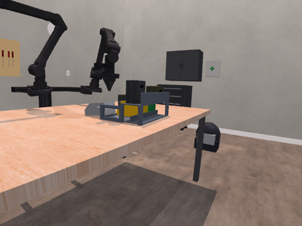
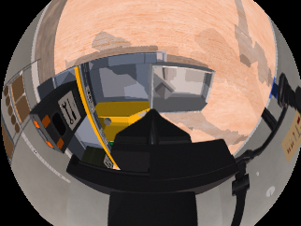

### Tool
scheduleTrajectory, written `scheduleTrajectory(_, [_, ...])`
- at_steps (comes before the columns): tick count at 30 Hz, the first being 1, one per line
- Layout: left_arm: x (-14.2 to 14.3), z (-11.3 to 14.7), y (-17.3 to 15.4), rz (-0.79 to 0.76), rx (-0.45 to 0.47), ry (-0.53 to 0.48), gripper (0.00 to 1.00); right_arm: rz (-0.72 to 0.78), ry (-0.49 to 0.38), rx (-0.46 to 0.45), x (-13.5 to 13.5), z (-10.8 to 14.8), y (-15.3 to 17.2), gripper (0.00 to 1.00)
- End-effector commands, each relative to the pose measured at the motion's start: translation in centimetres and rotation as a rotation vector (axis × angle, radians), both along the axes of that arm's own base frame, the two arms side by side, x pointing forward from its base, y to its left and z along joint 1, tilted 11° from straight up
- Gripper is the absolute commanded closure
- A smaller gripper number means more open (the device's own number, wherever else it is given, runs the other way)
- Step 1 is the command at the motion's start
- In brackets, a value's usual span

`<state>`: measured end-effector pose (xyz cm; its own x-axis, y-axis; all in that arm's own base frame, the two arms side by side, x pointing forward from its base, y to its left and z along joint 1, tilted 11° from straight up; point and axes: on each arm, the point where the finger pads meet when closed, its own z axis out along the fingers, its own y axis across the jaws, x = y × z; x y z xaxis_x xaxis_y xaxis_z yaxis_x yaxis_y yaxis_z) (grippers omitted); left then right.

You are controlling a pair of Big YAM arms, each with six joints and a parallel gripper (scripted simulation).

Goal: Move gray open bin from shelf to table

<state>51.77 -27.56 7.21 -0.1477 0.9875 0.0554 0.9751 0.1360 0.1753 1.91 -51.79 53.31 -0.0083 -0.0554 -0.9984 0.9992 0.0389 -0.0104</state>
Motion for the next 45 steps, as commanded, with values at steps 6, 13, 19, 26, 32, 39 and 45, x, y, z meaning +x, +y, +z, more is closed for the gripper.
scheduleTrajectory(6, [1.9, 1.6, -0.5, -0.007, -0.018, -0.026, 1.0, -0.014, -0.011, -0.03, -0.7, 1.1, 0.7, 0.0])
scheduleTrajectory(13, [1.9, 1.6, -0.5, -0.007, -0.018, -0.026, 1.0, -0.014, -0.011, -0.03, -0.7, 1.1, 0.7, 0.0])
scheduleTrajectory(19, [2.3, 1.1, -0.4, -0.004, -0.021, -0.032, 1.0, -0.014, -0.011, -0.03, -0.7, 1.1, 0.7, 0.0])
scheduleTrajectory(26, [2.4, 3.3, -1.1, -0.013, -0.045, -0.073, 1.0, -0.014, -0.011, -0.03, -0.7, 1.1, 0.7, 0.0])
scheduleTrajectory(32, [2.4, 3.6, -1.3, -0.016, -0.05, -0.082, 1.0, -0.014, -0.011, -0.03, -0.7, 1.1, 0.7, 0.0])
scheduleTrajectory(39, [2.0, 3.2, -1.3, -0.02, -0.047, -0.076, 1.0, -0.014, -0.011, -0.03, -0.7, 1.1, 0.7, 0.0])
scheduleTrajectory(45, [1.7, 3.0, -1.3, -0.022, -0.044, -0.071, 1.0, -0.014, -0.011, -0.03, -0.7, 1.1, 0.7, 0.0])
